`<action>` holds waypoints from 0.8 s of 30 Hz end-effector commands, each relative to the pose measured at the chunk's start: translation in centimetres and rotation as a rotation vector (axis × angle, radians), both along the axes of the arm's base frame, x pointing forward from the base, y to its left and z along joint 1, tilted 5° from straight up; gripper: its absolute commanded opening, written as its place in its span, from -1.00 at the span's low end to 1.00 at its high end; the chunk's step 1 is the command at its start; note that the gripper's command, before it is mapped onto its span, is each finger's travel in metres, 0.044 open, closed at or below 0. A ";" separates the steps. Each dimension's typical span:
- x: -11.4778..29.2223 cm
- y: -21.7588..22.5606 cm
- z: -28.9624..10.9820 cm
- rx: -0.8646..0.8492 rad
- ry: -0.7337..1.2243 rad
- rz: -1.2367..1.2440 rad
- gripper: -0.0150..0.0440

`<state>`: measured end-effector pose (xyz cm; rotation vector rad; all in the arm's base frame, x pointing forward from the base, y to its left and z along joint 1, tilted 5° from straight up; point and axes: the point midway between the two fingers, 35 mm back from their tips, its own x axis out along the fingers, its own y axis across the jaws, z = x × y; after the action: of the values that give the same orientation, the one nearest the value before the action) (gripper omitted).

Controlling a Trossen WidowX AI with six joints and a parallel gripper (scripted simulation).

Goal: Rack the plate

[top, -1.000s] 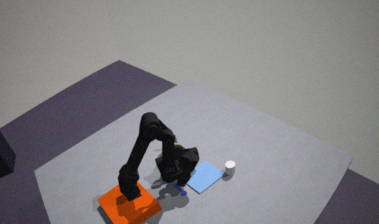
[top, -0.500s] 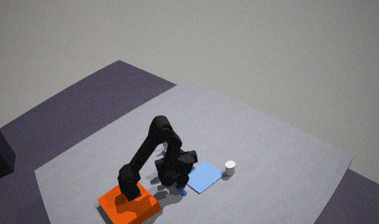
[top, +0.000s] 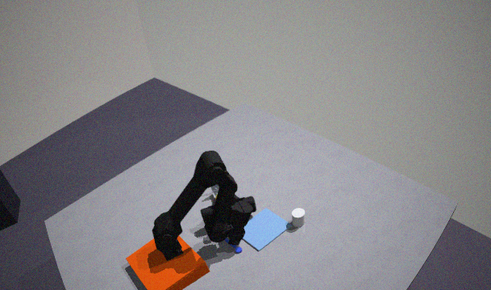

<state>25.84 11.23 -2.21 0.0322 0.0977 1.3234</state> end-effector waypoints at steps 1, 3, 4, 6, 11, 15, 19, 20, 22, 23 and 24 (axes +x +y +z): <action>0.0 0.0 0.0 0.000 0.000 0.000 -0.31; 0.0 0.0 0.0 0.000 0.000 0.000 -0.14; 0.0 0.0 0.0 0.000 0.000 0.000 -0.05; 0.0 0.0 0.0 0.000 0.000 0.000 0.13; 0.0 0.0 0.0 0.000 0.000 0.000 0.58; 0.0 0.0 0.0 0.000 0.000 0.000 0.86; 0.0 0.0 0.0 0.000 0.000 0.000 0.86; 0.0 0.0 0.0 0.000 0.000 0.000 0.86; 0.2 0.0 0.6 0.002 -0.002 0.000 0.86; 0.4 -0.1 1.5 0.005 -0.004 0.000 0.86; 0.7 -0.1 2.5 0.008 -0.006 0.001 0.86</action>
<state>26.14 11.19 -1.49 0.0383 0.0996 1.3219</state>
